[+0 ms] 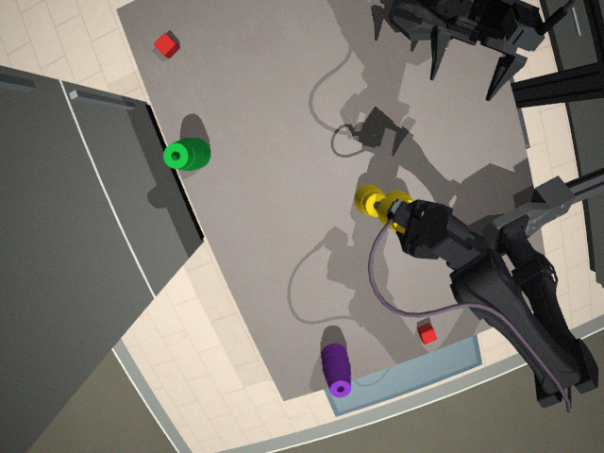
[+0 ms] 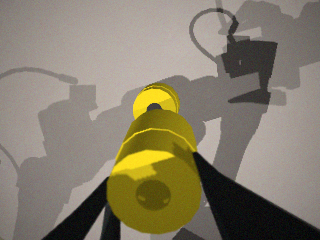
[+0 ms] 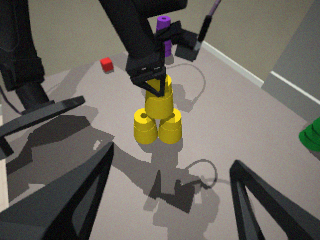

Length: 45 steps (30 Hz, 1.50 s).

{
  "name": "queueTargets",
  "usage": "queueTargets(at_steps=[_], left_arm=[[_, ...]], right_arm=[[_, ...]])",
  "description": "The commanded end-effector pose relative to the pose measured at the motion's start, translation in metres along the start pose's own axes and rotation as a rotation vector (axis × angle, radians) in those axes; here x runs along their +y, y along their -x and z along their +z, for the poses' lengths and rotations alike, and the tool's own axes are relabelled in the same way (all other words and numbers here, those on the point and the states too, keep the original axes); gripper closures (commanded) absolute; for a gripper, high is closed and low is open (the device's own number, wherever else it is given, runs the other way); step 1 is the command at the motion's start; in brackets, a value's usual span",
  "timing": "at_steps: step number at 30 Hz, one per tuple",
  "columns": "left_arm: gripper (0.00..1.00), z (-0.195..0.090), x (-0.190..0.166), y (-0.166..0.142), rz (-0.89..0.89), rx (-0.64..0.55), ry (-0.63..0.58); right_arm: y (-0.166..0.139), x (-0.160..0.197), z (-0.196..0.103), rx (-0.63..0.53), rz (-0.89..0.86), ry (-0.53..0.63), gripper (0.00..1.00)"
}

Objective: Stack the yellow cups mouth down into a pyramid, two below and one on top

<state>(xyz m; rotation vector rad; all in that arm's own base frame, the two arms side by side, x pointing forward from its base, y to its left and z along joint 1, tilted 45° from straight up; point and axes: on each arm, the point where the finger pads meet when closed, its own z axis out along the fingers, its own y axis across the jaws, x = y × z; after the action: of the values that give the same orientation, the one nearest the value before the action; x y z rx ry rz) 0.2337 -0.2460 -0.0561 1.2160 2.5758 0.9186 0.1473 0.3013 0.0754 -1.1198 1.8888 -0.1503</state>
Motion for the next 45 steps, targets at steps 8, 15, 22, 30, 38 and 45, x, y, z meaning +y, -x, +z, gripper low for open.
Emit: queueTargets(at_steps=[8, 15, 22, 30, 38, 45], left_arm=[[1.0, 0.007, 0.0, -0.007, 0.003, -0.005, 0.002], [1.0, 0.01, 0.001, -0.003, 0.0, -0.014, 0.003], [1.0, 0.011, 0.002, -0.003, -0.002, -0.024, 0.002], [1.0, 0.015, 0.003, -0.005, -0.005, -0.022, 0.002], [1.0, 0.018, 0.002, -0.007, -0.004, -0.022, 0.002], [1.0, 0.02, 0.001, -0.008, -0.003, -0.024, 0.002]], right_arm=[[0.008, 0.0, -0.006, -0.031, 0.01, 0.003, 0.0], [0.008, 0.0, -0.006, -0.031, 0.01, 0.003, 0.0], [0.008, 0.0, -0.006, -0.031, 0.01, 0.003, 0.0], [0.008, 0.0, -0.006, -0.031, 0.01, 0.003, 0.0], [0.008, 0.0, -0.006, -0.031, 0.01, 0.003, 0.0], [0.008, 0.0, -0.006, -0.031, 0.01, 0.003, 0.0]])
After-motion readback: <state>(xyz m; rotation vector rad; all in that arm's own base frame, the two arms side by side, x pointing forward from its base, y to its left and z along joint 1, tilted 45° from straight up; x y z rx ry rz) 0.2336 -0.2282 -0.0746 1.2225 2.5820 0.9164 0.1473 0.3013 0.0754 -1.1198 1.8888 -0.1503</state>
